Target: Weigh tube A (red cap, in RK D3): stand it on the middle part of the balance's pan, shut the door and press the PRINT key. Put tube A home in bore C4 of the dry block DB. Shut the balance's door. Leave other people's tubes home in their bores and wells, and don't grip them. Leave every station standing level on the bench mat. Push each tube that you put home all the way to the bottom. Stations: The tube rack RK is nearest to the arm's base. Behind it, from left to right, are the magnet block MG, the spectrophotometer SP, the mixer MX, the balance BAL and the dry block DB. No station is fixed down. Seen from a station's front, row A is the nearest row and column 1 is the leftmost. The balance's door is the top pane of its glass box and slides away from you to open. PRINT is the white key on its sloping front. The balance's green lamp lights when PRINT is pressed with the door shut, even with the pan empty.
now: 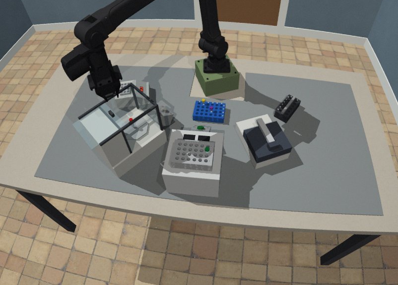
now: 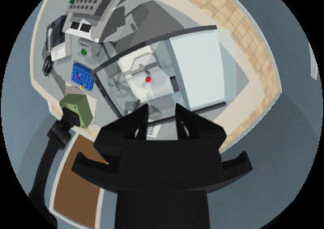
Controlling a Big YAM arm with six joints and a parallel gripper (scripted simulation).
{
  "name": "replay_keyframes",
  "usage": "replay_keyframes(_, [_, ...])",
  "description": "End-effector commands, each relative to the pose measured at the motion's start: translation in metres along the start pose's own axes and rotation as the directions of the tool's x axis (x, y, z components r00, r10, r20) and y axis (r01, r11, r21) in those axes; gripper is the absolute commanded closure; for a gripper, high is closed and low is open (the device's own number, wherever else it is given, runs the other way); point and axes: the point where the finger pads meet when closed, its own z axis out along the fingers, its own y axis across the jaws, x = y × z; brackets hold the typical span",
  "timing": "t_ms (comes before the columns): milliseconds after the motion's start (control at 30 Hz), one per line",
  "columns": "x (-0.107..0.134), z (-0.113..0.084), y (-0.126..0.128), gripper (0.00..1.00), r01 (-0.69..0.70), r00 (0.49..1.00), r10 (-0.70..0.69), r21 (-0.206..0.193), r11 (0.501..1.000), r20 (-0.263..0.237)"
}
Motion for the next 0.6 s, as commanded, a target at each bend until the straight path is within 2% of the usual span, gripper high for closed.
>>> replay_keyframes(0, [0.003, -0.015, -0.003, 0.64, -0.143, 0.99, 0.143, 0.047, 0.989, 0.019])
replay_keyframes(33, [-0.001, -0.025, -0.012, 0.64, -0.177, 0.984, 0.175, 0.068, 0.982, 0.034])
replay_keyframes(100, [-0.002, -0.022, -0.014, 0.64, -0.242, 0.97, 0.24, 0.063, 0.968, 0.036])
replay_keyframes(133, [0.008, -0.014, 0.003, 0.64, -0.277, 0.961, 0.276, 0.043, 0.96, 0.025])
replay_keyframes(233, [0.007, -0.014, 0.003, 0.64, -0.371, 0.929, 0.37, 0.041, 0.928, 0.029])
replay_keyframes(300, [0.003, -0.032, -0.009, 0.64, -0.432, 0.901, 0.429, 0.07, 0.899, 0.064])
replay_keyframes(333, [0.002, -0.032, -0.009, 0.64, -0.449, 0.893, 0.445, 0.07, 0.891, 0.067])
replay_keyframes(367, [0.012, -0.012, 0.01, 0.64, -0.48, 0.877, 0.479, 0.037, 0.876, 0.033])
replay_keyframes(467, [0.01, -0.012, 0.011, 0.64, -0.562, 0.827, 0.561, 0.033, 0.826, 0.036])
replay_keyframes(533, [0.01, -0.012, 0.011, 0.64, -0.562, 0.827, 0.561, 0.033, 0.826, 0.036])
replay_keyframes(567, [0.003, -0.034, -0.005, 0.64, -0.589, 0.807, 0.584, 0.062, 0.806, 0.084])
